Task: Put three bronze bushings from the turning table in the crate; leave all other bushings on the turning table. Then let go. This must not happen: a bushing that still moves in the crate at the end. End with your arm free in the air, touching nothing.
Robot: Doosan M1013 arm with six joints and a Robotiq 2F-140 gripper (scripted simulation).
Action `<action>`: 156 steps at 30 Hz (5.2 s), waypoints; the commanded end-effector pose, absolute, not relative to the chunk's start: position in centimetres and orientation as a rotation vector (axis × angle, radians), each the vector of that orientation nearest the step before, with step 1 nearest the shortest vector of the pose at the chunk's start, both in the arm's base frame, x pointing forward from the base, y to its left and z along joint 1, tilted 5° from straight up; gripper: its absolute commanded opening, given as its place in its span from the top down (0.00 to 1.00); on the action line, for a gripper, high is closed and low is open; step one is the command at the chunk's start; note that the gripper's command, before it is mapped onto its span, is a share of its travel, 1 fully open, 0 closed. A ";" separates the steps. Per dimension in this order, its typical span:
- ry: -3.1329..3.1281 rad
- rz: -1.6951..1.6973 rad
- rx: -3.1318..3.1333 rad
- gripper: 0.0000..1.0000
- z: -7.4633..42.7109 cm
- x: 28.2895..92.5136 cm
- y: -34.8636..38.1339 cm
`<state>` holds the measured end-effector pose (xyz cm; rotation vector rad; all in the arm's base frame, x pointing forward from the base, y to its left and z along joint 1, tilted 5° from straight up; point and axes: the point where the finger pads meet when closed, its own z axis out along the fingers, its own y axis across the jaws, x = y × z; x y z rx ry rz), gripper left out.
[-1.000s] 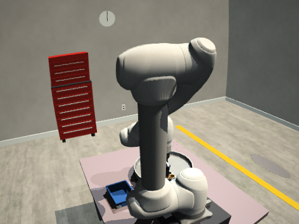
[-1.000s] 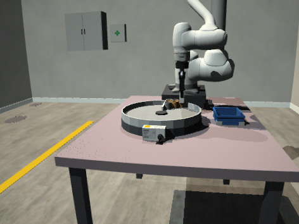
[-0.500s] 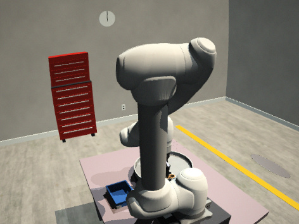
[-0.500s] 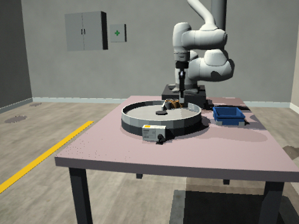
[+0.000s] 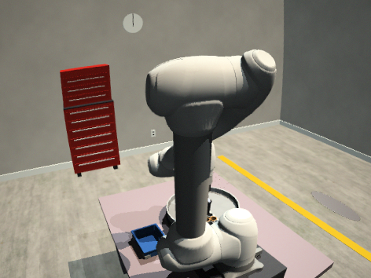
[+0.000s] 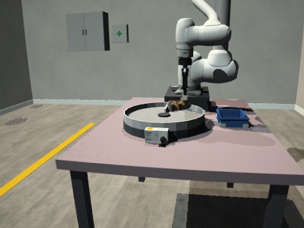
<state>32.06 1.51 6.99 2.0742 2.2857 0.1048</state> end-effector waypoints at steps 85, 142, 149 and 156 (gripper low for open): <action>2.286 0.105 2.075 1.00 11.7 34.5 20.3; 2.286 0.105 2.075 1.00 11.7 35.7 28.5; 2.286 0.105 2.075 1.00 9.8 35.9 28.5; 2.286 0.105 2.075 1.00 6.1 36.2 28.6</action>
